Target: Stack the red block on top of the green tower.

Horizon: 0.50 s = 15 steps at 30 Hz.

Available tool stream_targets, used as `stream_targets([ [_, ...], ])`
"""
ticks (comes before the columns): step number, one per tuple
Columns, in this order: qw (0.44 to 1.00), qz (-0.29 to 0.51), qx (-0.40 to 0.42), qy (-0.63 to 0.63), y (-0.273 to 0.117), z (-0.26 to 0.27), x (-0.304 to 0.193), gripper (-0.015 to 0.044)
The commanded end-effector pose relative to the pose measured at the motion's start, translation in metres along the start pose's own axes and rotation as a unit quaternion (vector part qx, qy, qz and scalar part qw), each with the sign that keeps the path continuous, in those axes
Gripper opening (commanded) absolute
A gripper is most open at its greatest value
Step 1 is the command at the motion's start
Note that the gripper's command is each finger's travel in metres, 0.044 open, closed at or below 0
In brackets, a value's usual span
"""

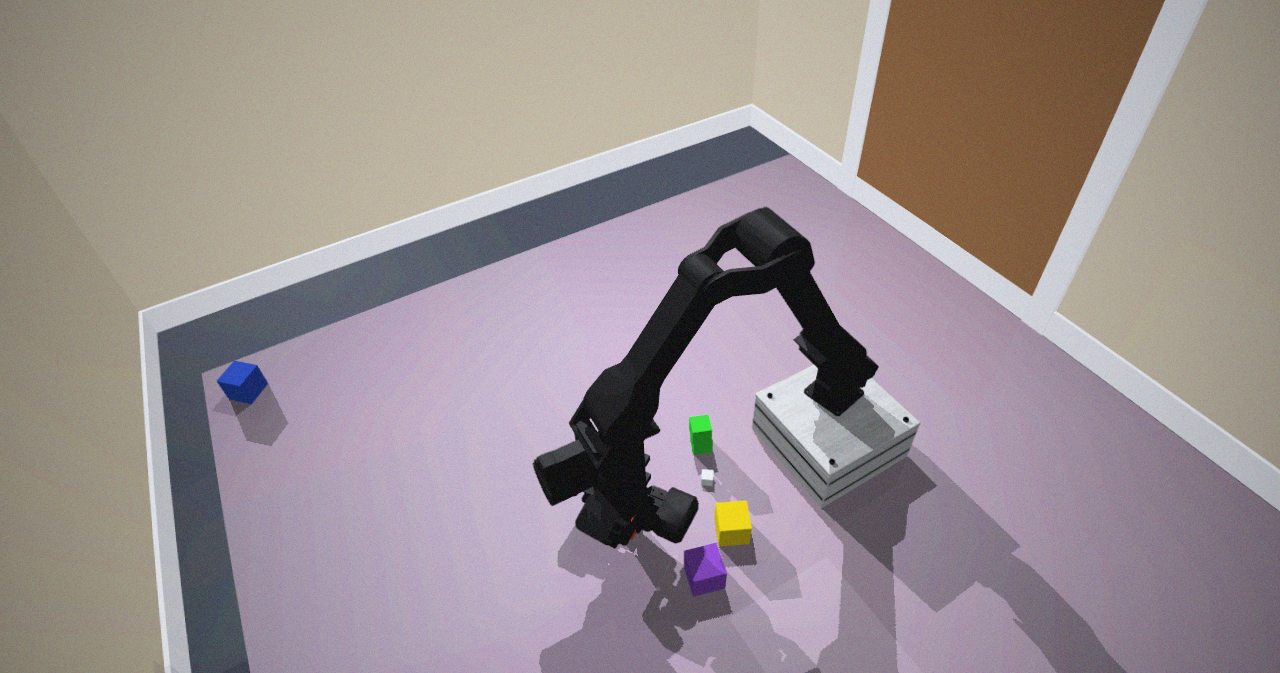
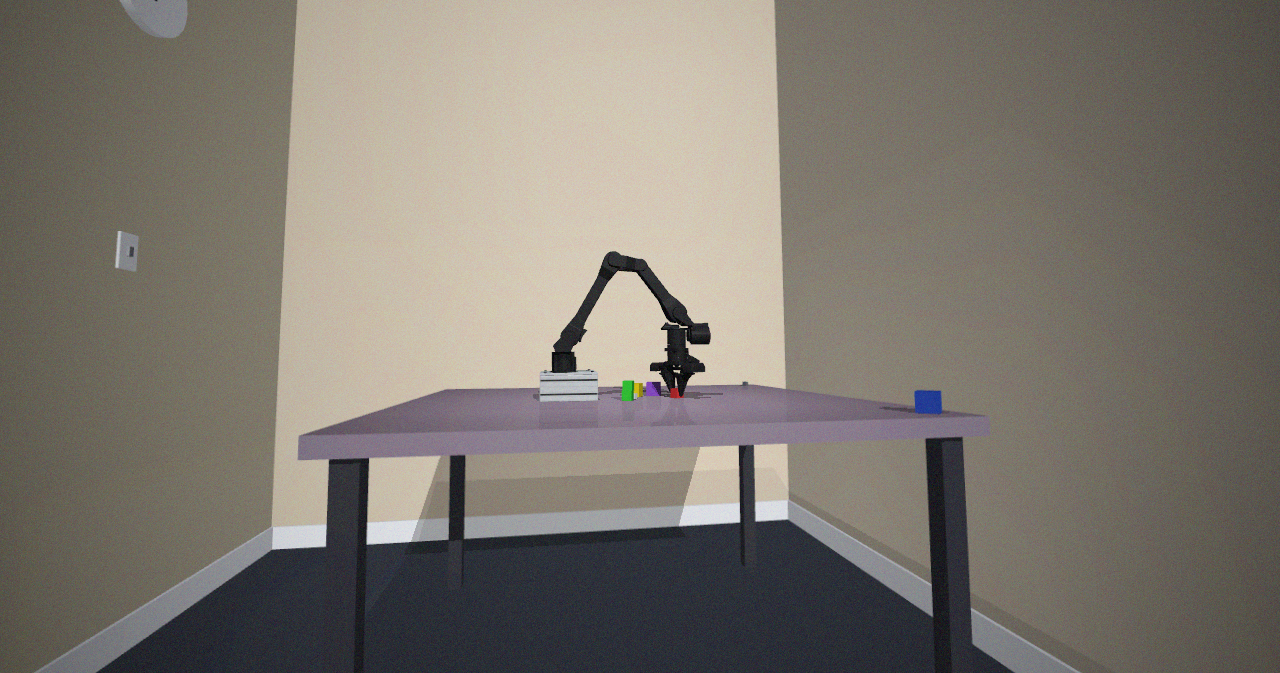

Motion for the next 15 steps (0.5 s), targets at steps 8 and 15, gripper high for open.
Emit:
stream_targets([
  [8, 1.0, 0.001, -0.002, 0.002, -0.007, -0.001, 0.0, 0.0],
  [15, 1.0, 0.001, -0.002, 0.002, -0.039, 0.0, 0.0, 0.0],
])
Point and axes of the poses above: the point midway between the two fingers, 35 mm back from their tips, its own y axis out along the fingers, its own z axis across the jaws, x = y × z, the point moved 4 cm from there along -y, back along the fingers
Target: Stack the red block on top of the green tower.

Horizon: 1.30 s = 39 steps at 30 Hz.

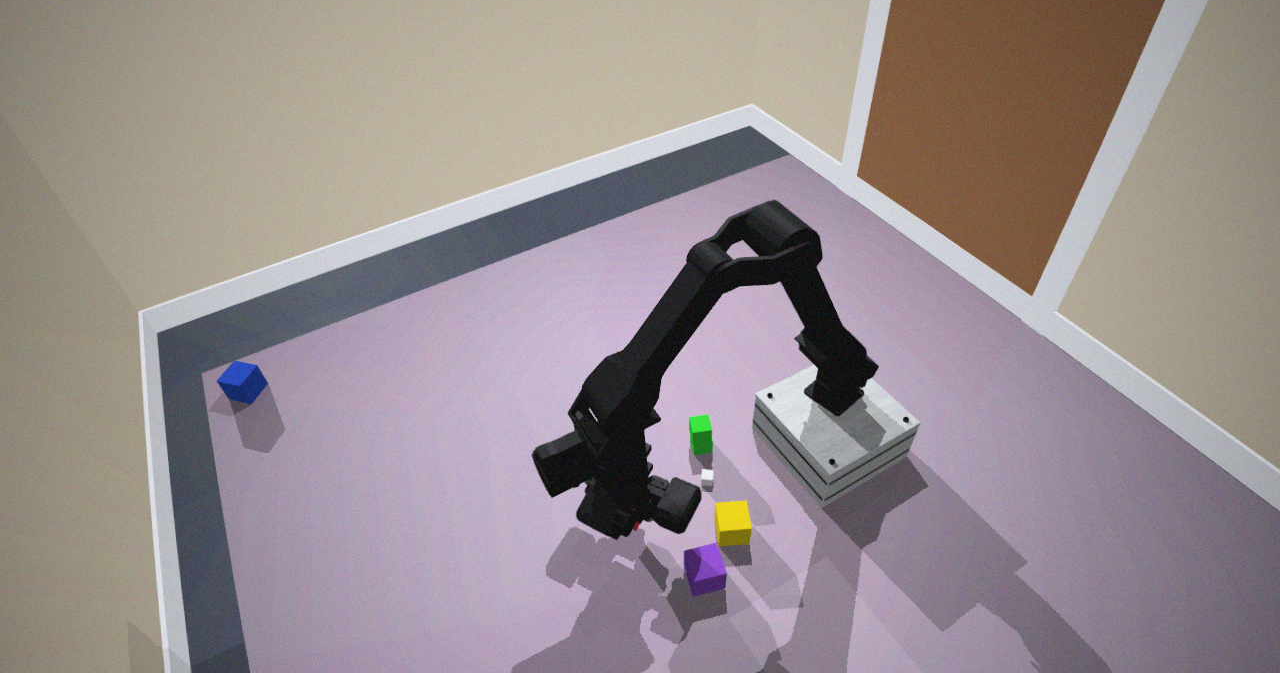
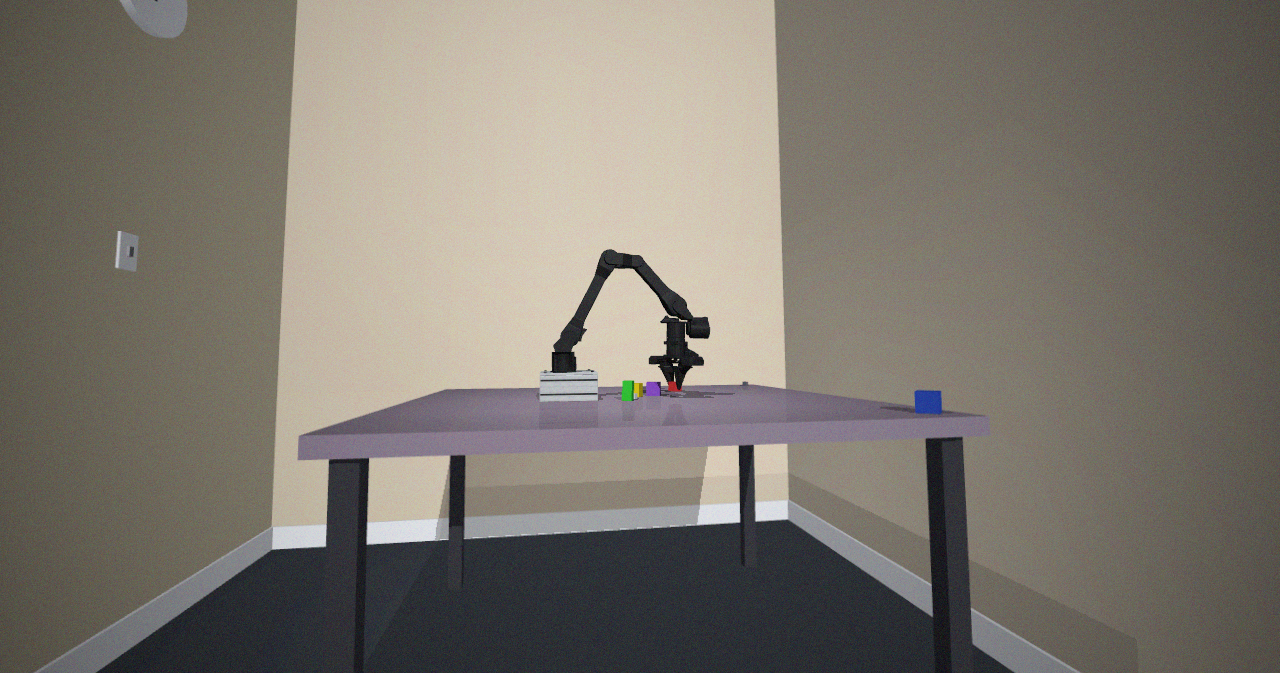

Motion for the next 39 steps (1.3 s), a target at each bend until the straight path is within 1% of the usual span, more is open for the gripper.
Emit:
stream_targets([
  [1, 1.0, -0.007, -0.008, 0.002, -0.022, -0.002, 0.003, 0.0],
  [17, 1.0, -0.007, -0.008, 0.002, -0.096, -0.001, 0.002, 0.0],
  [28, 1.0, -0.007, -0.008, 0.002, -0.099, -0.001, -0.002, 0.0],
  [39, 1.0, -0.005, -0.008, 0.002, -0.106, -0.002, -0.06, 0.0],
])
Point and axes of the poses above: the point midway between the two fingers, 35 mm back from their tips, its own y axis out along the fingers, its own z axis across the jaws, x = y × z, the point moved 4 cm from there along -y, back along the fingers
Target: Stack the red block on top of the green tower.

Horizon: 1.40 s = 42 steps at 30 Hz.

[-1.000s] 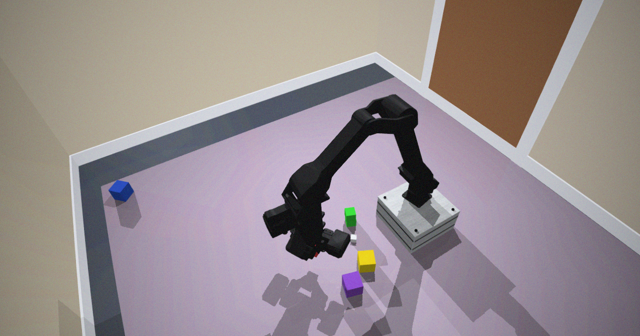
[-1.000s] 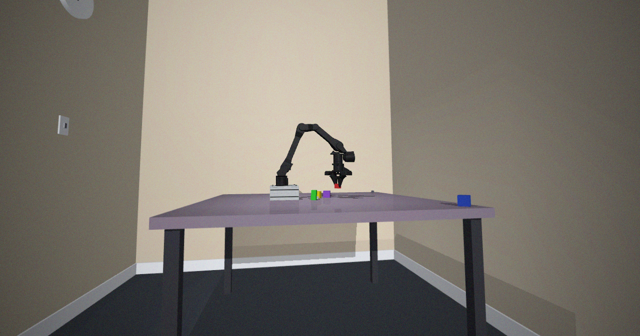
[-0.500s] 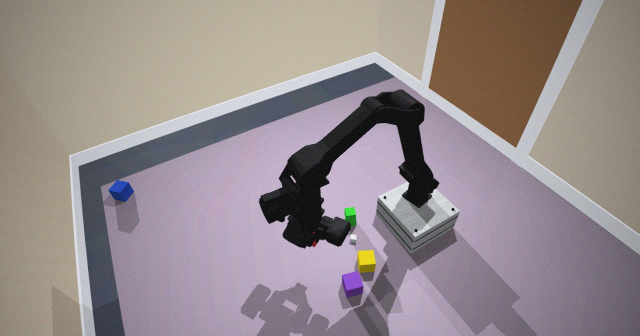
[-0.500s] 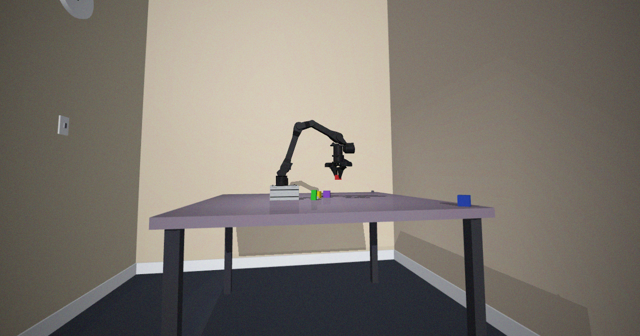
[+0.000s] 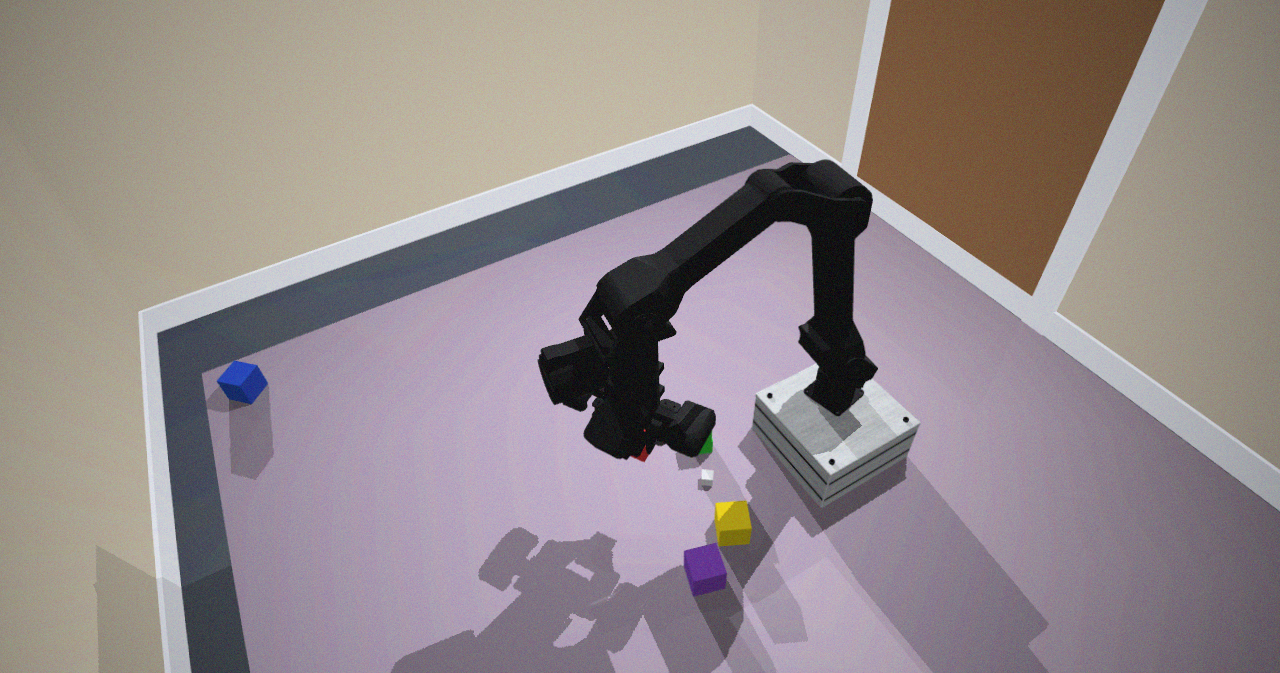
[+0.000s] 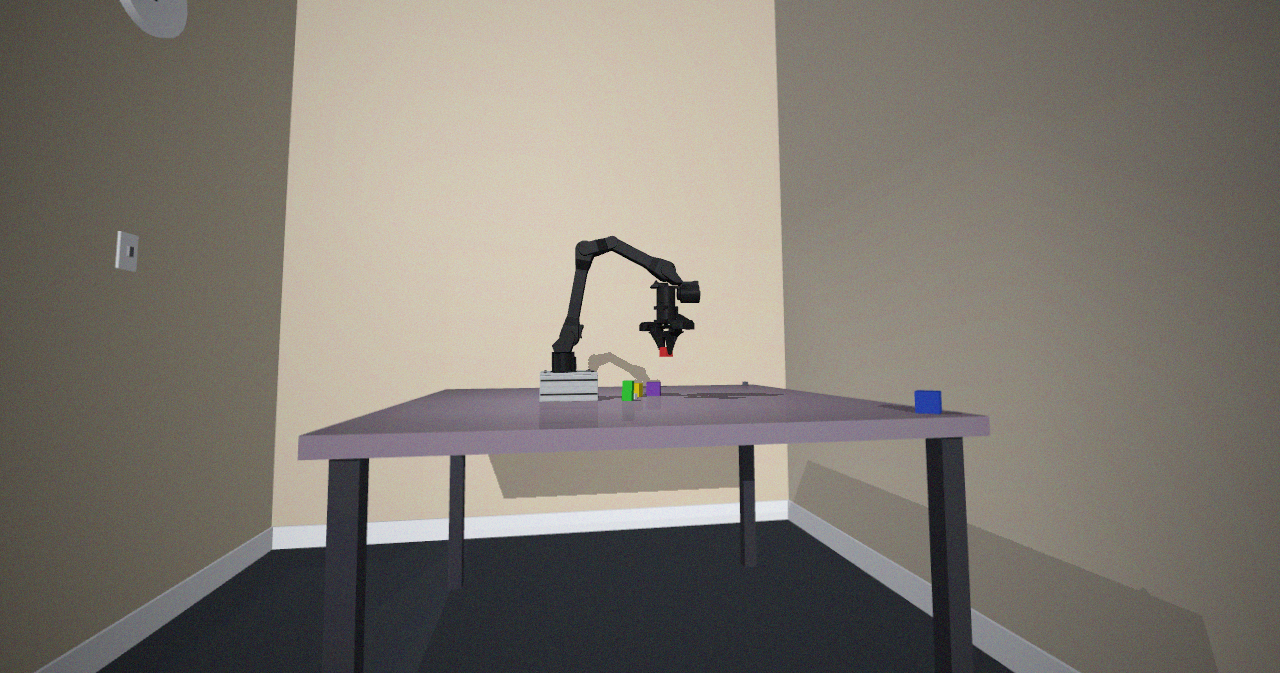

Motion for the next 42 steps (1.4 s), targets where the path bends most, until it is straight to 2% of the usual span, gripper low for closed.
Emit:
stream_targets([
  [1, 1.0, 0.001, -0.003, -0.002, -0.002, 0.001, -0.021, 0.0],
  [23, 1.0, 0.006, -0.001, -0.002, 0.007, 0.032, -0.124, 0.0],
  [28, 1.0, 0.006, -0.001, -0.002, 0.011, 0.033, -0.126, 0.0],
  [35, 1.0, 0.006, -0.001, -0.002, 0.039, 0.033, -0.125, 0.0],
  [42, 1.0, 0.006, -0.001, -0.002, 0.042, 0.031, -0.122, 0.0],
])
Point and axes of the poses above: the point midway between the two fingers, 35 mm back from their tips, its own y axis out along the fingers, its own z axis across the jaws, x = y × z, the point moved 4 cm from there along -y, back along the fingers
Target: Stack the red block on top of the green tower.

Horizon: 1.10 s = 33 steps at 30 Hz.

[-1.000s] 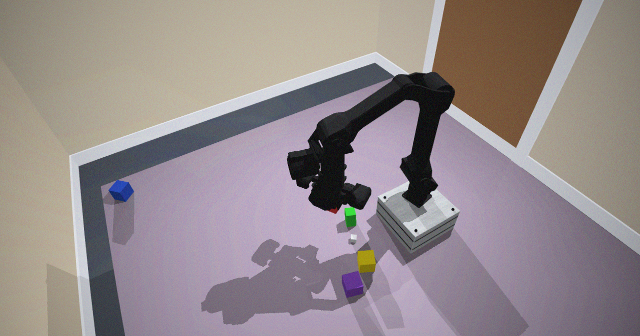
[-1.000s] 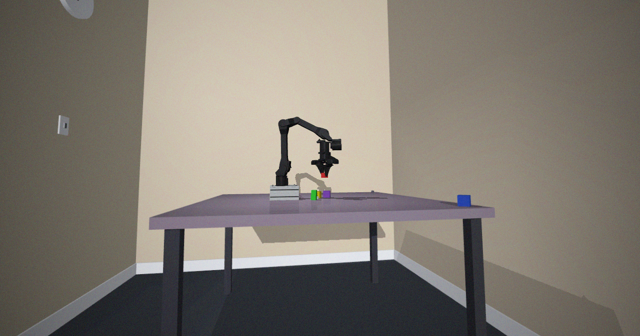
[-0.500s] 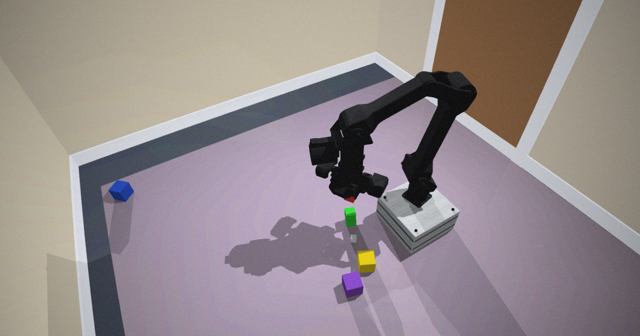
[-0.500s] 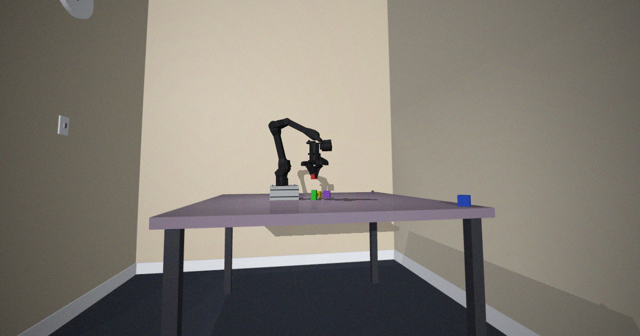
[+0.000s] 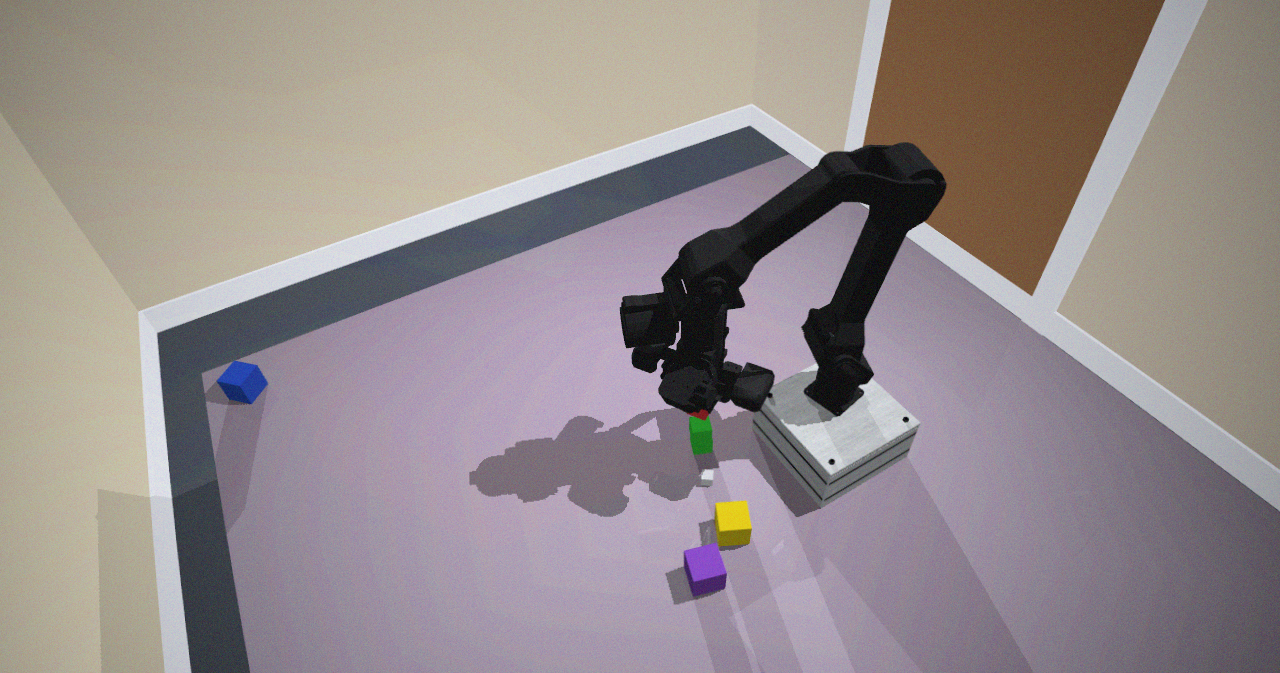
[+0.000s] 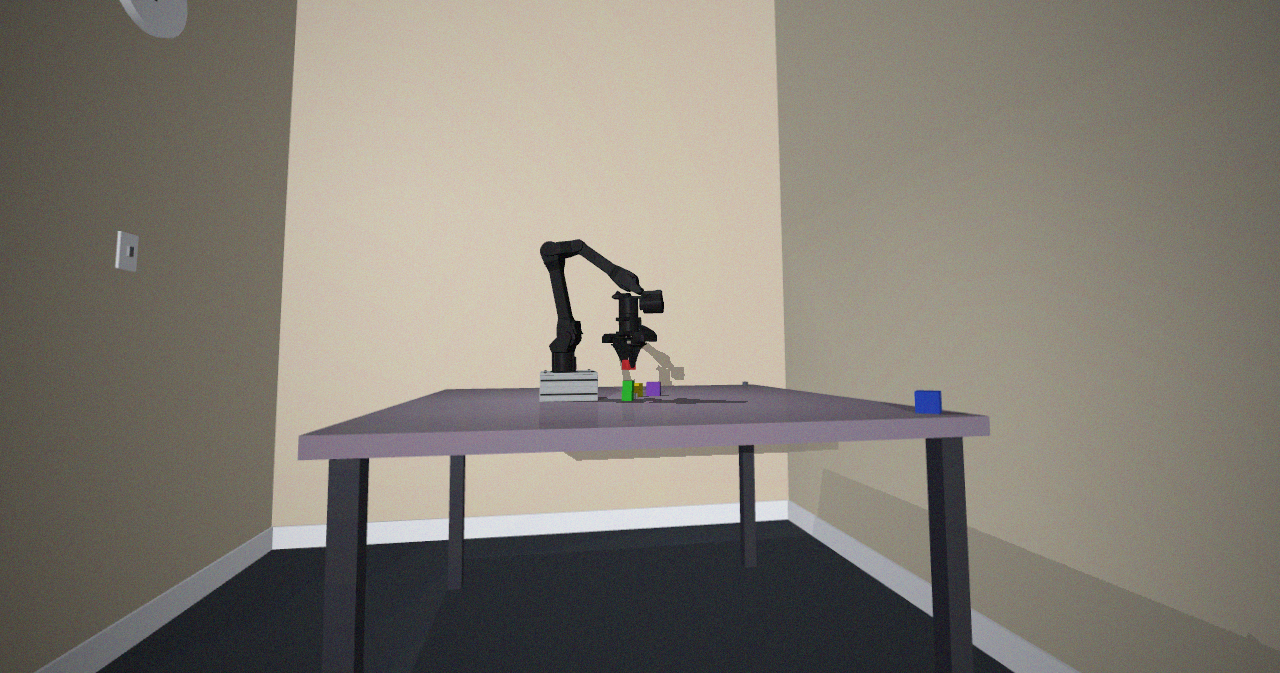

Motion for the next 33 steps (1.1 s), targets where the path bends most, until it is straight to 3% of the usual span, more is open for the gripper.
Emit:
stream_targets([
  [1, 1.0, 0.003, 0.0, 0.0, 0.006, -0.001, 0.0, 0.0],
  [8, 1.0, 0.004, 0.0, 0.0, 0.032, 0.0, -0.001, 0.0],
  [33, 1.0, 0.004, 0.0, 0.0, 0.033, 0.0, -0.001, 0.0],
])
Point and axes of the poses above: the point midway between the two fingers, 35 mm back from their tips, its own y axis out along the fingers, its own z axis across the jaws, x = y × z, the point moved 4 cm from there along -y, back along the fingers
